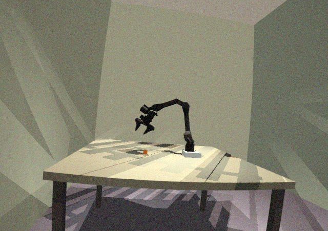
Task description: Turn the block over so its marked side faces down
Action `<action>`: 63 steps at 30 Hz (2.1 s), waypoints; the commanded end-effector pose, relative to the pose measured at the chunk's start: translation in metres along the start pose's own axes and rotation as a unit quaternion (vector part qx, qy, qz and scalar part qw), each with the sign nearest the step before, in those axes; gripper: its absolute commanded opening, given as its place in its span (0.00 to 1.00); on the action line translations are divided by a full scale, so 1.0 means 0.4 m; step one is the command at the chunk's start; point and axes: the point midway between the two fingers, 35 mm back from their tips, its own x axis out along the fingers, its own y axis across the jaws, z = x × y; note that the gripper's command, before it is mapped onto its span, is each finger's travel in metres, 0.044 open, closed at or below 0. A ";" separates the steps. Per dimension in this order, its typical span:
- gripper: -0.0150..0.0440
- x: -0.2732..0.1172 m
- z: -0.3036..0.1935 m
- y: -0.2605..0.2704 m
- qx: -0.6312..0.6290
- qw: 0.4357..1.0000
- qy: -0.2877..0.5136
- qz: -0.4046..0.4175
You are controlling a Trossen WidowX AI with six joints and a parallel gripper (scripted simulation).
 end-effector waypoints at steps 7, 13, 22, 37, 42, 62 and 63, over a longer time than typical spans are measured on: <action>1.00 0.008 -0.372 0.097 -0.451 0.862 0.228 -0.041; 1.00 -0.004 -0.410 0.088 -0.491 0.833 0.250 -0.041; 1.00 0.018 -0.423 0.073 -0.491 0.833 0.250 -0.041; 1.00 0.101 -0.462 0.044 -0.491 0.833 0.251 -0.041; 1.00 0.114 -0.467 0.040 -0.491 0.833 0.251 -0.041; 0.91 0.173 -0.493 0.018 -0.491 0.833 0.251 -0.041; 0.87 0.173 -0.493 0.018 -0.491 0.833 0.251 -0.041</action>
